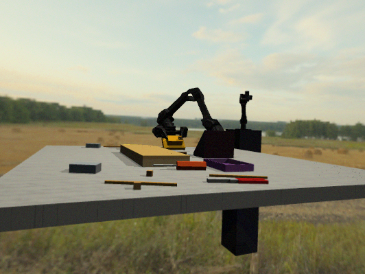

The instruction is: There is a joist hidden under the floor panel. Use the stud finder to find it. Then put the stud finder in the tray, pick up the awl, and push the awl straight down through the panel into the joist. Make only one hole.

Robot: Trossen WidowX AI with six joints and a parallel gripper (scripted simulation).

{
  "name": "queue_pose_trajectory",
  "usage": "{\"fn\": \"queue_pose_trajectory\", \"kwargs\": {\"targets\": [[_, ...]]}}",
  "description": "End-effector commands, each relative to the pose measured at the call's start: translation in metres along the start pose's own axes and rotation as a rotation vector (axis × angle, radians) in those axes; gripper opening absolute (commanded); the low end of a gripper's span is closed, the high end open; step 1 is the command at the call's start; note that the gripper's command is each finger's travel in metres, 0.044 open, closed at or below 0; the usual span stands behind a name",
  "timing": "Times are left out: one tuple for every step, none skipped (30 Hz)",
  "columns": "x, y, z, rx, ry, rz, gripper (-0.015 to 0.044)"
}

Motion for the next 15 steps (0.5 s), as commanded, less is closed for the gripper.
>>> {"fn": "queue_pose_trajectory", "kwargs": {"targets": [[0.013, 0.005, 0.001, -0.024, 0.0, 0.032, 0.0], [0.017, 0.007, 0.001, -0.032, 0.0, 0.045, 0.0], [0.018, 0.007, 0.001, -0.035, 0.0, 0.049, 0.0], [0.018, 0.007, 0.001, -0.035, 0.0, 0.049, 0.0], [0.018, 0.007, 0.001, -0.035, 0.0, 0.049, 0.0], [0.018, 0.007, 0.001, -0.035, 0.0, 0.049, 0.0], [0.018, 0.007, 0.001, -0.035, 0.0, 0.049, 0.0], [0.018, 0.007, 0.002, -0.034, 0.0, 0.048, 0.0], [0.017, 0.007, 0.002, -0.034, 0.0, 0.048, 0.0], [0.016, 0.006, 0.002, -0.034, 0.0, 0.048, 0.0], [0.014, 0.006, 0.002, -0.033, 0.0, 0.048, 0.0], [0.013, 0.005, 0.002, -0.032, 0.0, 0.048, 0.0], [0.011, 0.005, 0.002, -0.032, 0.0, 0.047, 0.0], [0.01, 0.004, 0.003, -0.031, 0.0, 0.047, 0.0], [0.008, 0.003, 0.003, -0.03, -0.001, 0.047, 0.0]]}}
Point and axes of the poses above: the point midway between the two fingers, 35 mm back from their tips, its own y axis back along the fingers, its own z axis across the jaws, x = y × z, the point moved 5 cm from there along y, back along the fingers, and after that the axes turned 1 degree about -y, right-handed, at the moved point
